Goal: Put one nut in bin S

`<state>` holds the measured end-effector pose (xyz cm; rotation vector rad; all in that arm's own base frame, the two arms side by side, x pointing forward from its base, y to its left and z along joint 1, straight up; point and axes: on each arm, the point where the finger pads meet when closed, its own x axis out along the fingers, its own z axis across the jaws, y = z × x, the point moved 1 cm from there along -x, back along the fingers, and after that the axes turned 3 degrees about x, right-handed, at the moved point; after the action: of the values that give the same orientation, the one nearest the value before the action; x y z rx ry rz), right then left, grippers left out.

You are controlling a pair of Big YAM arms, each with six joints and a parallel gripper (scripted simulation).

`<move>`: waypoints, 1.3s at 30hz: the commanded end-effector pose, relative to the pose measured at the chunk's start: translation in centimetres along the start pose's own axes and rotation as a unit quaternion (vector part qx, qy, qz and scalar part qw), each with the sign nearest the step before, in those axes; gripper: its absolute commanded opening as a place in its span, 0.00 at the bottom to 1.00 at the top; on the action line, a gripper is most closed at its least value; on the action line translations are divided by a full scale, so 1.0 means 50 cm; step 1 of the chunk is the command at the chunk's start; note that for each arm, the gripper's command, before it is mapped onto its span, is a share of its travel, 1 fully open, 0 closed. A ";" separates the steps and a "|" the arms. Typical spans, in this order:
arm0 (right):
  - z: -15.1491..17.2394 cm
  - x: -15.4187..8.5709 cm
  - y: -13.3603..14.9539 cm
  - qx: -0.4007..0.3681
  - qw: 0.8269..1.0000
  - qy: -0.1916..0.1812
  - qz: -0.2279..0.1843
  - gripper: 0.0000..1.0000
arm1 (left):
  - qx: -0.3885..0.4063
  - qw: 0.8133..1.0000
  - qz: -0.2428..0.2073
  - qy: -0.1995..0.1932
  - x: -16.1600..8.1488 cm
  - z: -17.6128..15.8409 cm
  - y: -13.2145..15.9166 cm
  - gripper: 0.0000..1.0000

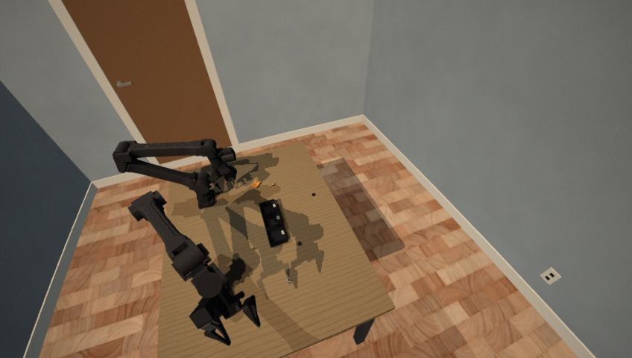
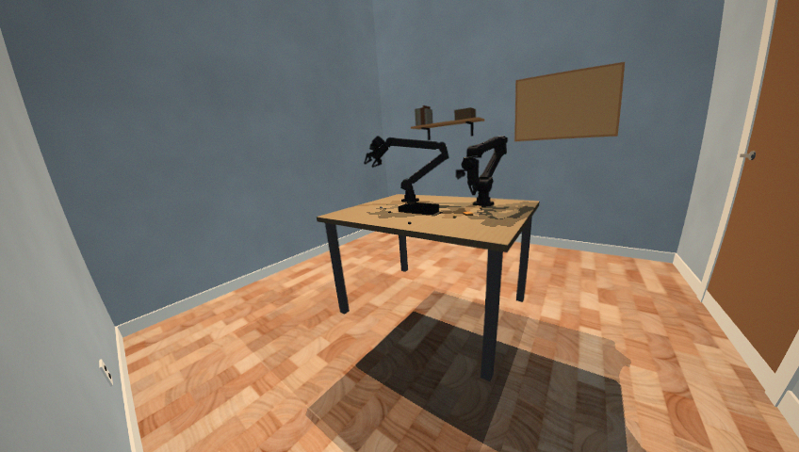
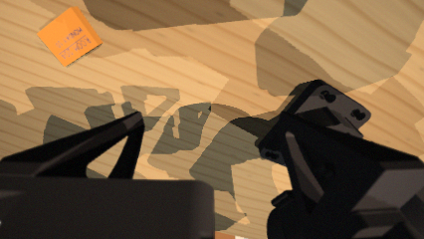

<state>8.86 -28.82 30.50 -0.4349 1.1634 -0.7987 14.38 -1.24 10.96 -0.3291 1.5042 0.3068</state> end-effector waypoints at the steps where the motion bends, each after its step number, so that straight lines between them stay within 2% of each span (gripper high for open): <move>1: 0.003 -0.004 -0.006 0.000 1.000 -0.002 -0.003 1.00 | -0.011 1.000 -0.001 -0.003 -0.004 0.006 0.004 1.00; 16: 0.003 -0.004 -0.006 0.000 1.000 -0.002 -0.003 1.00 | -0.042 0.999 0.000 -0.004 -0.005 0.014 0.020 1.00; 39: 0.003 -0.004 -0.006 0.000 1.000 -0.002 -0.003 1.00 | -0.134 0.991 0.004 -0.006 -0.005 0.031 0.072 1.00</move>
<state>8.86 -28.82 30.50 -0.4349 1.1634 -0.7987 14.26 2.17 10.96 -0.5088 1.4668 0.4945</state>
